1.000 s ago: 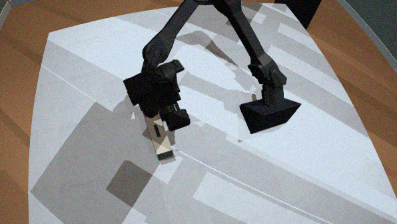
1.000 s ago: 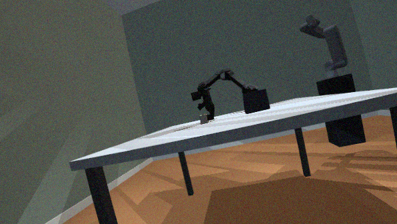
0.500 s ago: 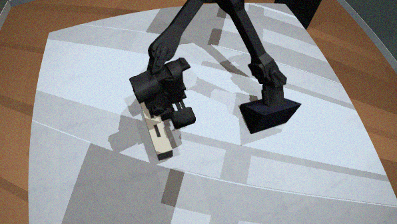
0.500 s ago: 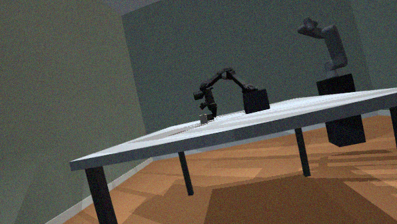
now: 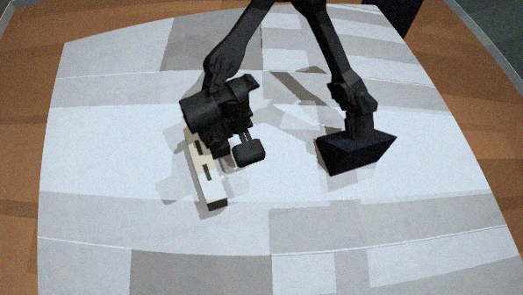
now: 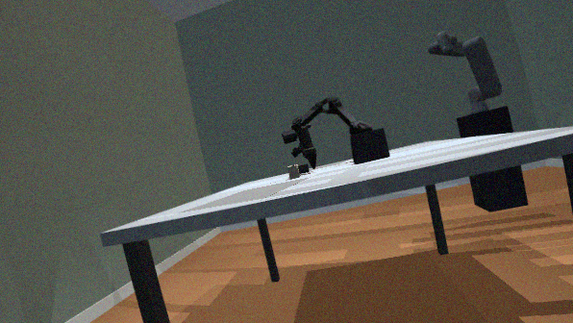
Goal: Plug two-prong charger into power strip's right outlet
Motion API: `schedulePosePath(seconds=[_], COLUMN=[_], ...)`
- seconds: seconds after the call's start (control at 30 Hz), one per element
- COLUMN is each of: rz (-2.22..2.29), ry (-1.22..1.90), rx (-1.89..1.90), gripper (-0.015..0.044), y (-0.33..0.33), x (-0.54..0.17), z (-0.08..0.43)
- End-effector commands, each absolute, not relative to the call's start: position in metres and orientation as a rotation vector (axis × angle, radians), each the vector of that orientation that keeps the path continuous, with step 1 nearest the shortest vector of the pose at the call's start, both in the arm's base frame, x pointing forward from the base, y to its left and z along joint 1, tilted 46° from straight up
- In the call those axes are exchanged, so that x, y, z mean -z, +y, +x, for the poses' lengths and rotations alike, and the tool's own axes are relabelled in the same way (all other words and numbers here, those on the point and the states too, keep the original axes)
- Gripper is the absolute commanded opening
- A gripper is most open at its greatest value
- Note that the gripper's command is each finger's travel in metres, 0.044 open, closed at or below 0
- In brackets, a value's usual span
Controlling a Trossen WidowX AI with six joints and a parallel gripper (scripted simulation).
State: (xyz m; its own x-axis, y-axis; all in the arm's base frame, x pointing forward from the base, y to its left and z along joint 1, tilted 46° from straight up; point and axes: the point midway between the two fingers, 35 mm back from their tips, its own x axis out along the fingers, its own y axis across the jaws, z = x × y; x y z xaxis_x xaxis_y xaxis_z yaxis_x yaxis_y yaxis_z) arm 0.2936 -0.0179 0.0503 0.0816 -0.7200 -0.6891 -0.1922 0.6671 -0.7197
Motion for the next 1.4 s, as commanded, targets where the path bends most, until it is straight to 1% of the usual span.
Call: schedulePosePath(seconds=[0.0,0.47,0.83,1.37], rz=[-0.798,-0.806,-0.849,-0.849], ry=[1.468,1.462,0.918,0.909], rx=[0.467,0.461,0.196,0.192], gripper=[0.0440,0.0440,0.0440,0.0440], y=[-0.019,-0.021,0.037,0.038], x=[-0.050,-0.051,-0.101,-0.102], z=[0.289,0.279,0.286,0.285])
